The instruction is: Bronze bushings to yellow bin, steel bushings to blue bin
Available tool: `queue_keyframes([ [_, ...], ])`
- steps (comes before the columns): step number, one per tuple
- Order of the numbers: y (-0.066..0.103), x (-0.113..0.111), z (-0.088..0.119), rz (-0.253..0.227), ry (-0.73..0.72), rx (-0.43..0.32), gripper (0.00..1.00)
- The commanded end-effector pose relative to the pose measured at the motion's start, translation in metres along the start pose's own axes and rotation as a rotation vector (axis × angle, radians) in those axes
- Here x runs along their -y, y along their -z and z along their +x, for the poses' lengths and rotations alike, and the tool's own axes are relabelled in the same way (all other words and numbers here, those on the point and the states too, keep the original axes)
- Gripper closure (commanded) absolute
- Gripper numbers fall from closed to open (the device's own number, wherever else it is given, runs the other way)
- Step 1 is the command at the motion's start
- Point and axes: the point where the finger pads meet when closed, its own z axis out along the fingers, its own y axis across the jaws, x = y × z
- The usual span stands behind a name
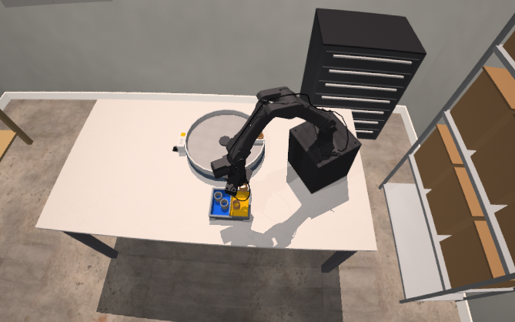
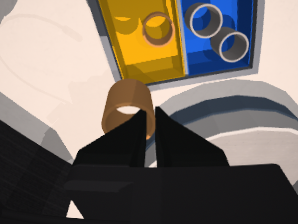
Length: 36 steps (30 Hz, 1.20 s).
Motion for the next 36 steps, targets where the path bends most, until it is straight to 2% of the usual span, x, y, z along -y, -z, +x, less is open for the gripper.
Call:
queue_keyframes([
  [1,0.008,0.007,-0.007,0.018,0.008,0.015,1.00],
  [20,0.008,0.008,-0.007,0.019,0.008,0.016,1.00],
  [26,0.002,0.004,-0.006,0.003,0.009,0.003,1.00],
  [27,0.016,0.011,-0.012,0.031,0.009,0.026,1.00],
  [36,0.015,0.012,-0.013,0.035,0.009,0.029,1.00],
])
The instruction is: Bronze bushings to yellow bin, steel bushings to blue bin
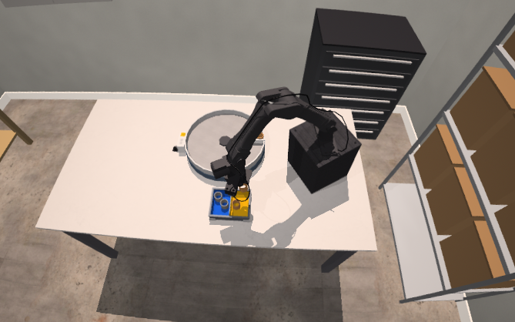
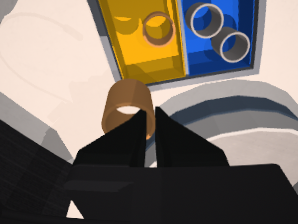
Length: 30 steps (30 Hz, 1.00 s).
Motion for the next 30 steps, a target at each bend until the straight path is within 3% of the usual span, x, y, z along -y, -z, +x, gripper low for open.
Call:
queue_keyframes([
  [1,0.0165,0.0117,-0.0129,0.040,0.009,0.033,1.00],
  [30,0.0140,0.0097,-0.0117,0.031,0.009,0.026,1.00],
])
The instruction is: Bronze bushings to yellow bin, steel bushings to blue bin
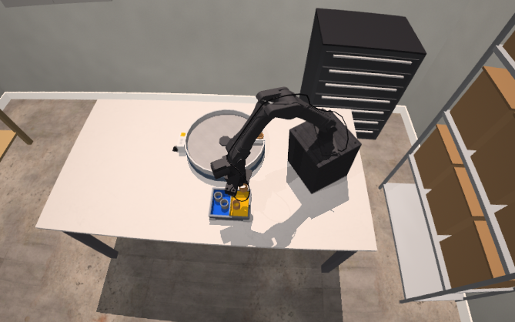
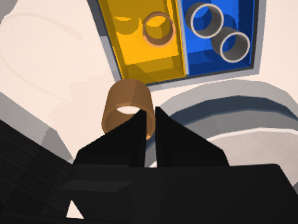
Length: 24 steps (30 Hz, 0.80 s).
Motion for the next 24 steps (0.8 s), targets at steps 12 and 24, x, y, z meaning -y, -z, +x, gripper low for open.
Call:
queue_keyframes([
  [12,0.0077,0.0057,-0.0102,0.018,0.010,0.015,1.00],
  [24,0.0083,0.0066,-0.0109,0.021,0.010,0.018,1.00],
])
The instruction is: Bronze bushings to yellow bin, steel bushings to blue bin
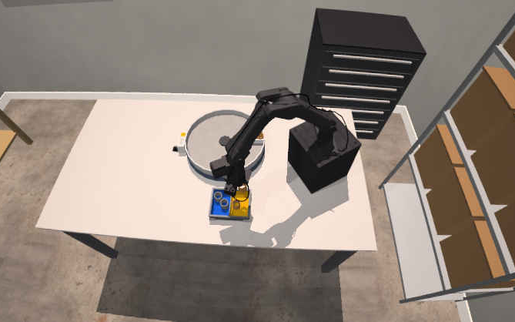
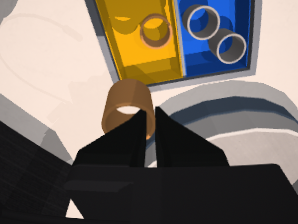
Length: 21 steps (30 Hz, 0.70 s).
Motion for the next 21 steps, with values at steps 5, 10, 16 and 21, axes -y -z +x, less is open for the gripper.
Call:
queue_keyframes([
  [5,0.0067,0.0039,-0.0088,0.017,0.010,0.015,1.00],
  [10,0.0067,0.0039,-0.0088,0.017,0.010,0.015,1.00],
  [16,0.0067,0.0039,-0.0088,0.017,0.010,0.015,1.00],
  [21,0.0062,0.0005,-0.0065,0.014,0.010,0.012,1.00],
])
